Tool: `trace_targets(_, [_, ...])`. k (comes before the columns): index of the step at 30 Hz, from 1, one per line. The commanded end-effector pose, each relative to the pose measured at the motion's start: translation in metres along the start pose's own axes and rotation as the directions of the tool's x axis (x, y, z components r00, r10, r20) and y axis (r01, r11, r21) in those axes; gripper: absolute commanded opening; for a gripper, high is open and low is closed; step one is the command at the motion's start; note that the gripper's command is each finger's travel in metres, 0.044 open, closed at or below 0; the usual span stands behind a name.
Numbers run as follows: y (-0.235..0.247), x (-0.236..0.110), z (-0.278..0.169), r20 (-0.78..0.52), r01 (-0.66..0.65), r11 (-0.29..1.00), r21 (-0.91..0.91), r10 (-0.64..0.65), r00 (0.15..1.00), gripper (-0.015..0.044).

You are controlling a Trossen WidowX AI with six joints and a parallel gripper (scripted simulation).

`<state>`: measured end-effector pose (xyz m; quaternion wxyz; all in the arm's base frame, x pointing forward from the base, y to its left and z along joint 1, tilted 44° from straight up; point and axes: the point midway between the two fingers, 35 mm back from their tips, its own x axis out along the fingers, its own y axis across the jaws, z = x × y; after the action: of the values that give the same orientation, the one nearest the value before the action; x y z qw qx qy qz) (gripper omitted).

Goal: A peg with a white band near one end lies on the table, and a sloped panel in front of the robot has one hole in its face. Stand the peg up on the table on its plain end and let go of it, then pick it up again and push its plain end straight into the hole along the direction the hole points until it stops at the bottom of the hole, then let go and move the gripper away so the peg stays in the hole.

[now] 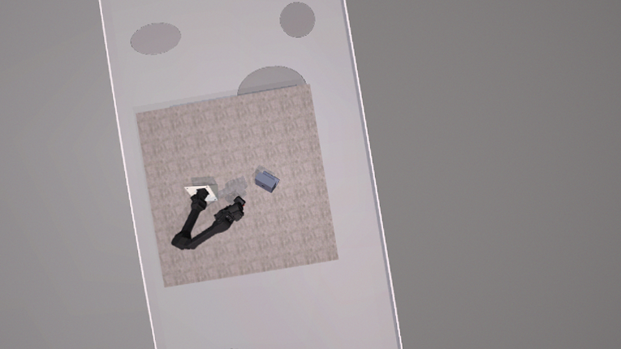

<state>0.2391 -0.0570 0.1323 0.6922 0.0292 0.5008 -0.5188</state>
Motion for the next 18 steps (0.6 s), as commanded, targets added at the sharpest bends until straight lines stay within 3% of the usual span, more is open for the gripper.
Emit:
trace_targets(1, [-0.0002, 0.0008, 0.0009, 0.006, 0.0, 0.993, 0.12, -0.001, 1.0, 0.044])
trace_targets(18, [-0.0002, 0.0034, 0.0009, 0.006, -0.002, 0.851, 0.525, -0.001, 1.0, 0.044])
